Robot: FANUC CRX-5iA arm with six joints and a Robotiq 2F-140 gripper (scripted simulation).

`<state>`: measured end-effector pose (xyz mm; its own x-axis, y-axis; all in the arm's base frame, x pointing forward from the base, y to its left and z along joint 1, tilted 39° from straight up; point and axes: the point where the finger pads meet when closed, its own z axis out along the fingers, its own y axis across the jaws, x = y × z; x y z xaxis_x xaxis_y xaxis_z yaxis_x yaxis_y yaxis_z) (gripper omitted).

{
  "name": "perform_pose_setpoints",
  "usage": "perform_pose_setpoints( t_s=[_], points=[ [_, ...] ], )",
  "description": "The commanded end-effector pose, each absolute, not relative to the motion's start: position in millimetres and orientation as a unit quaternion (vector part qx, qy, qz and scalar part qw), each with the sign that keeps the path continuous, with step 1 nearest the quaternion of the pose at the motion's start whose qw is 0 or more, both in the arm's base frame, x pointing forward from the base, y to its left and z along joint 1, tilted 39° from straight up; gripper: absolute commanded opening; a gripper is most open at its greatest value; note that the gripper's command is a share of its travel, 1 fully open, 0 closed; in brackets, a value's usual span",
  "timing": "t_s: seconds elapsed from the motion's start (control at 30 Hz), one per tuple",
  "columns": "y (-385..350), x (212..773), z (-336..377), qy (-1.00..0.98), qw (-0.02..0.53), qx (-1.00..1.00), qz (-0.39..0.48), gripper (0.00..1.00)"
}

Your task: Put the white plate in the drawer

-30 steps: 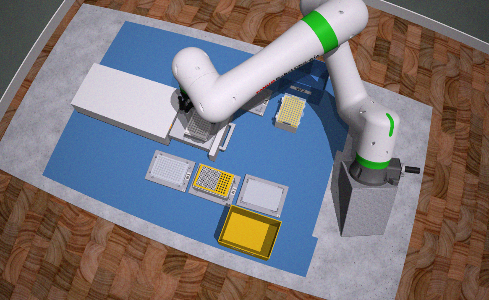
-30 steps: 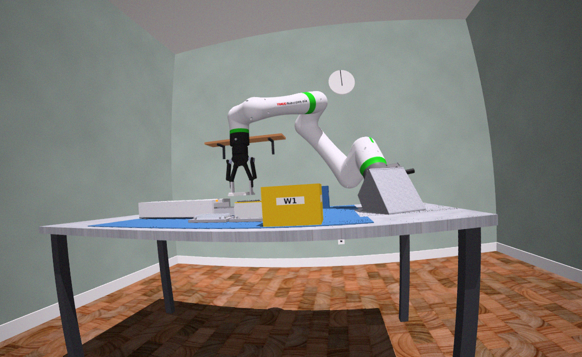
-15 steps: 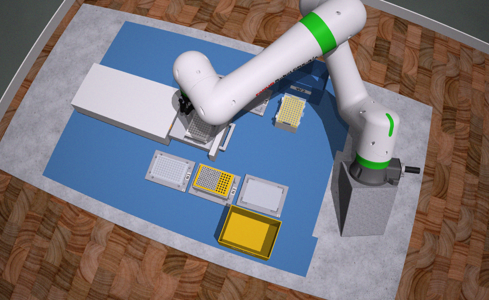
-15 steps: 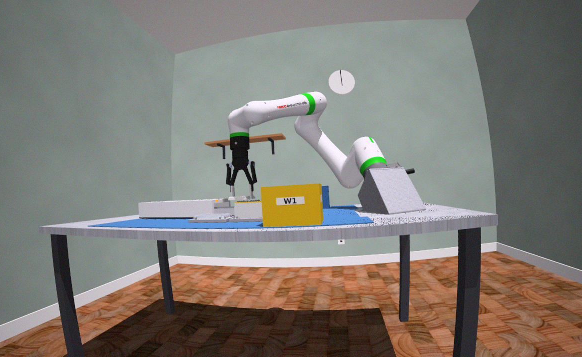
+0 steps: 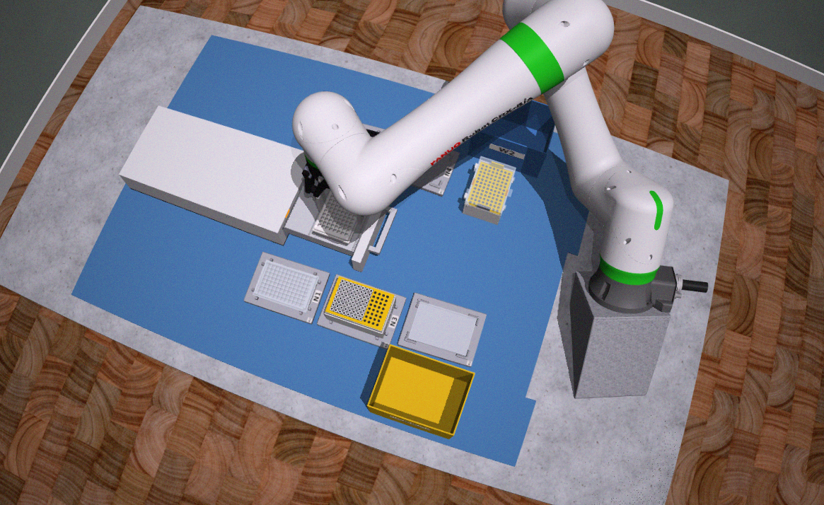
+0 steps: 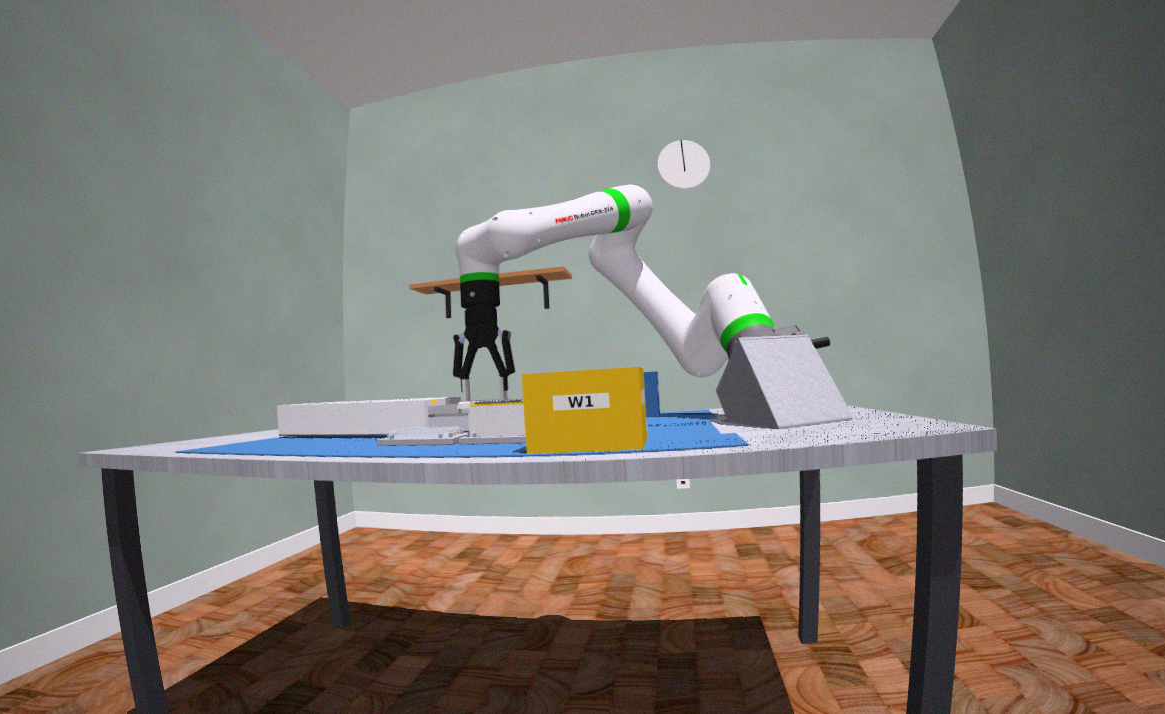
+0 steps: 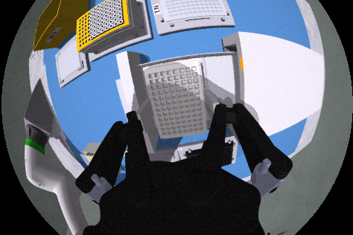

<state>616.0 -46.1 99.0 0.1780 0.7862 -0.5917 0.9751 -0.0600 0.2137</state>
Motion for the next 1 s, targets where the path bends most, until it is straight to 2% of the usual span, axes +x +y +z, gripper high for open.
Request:
perform_pose_setpoints(
  t_s=[0.0, 0.97],
  points=[
    [-48, 617, 97, 0.62, 0.292, 0.71, -0.162, 0.0],
    [-65, 620, 76, 0.62, 0.292, 0.71, -0.162, 0.0]
  ],
)
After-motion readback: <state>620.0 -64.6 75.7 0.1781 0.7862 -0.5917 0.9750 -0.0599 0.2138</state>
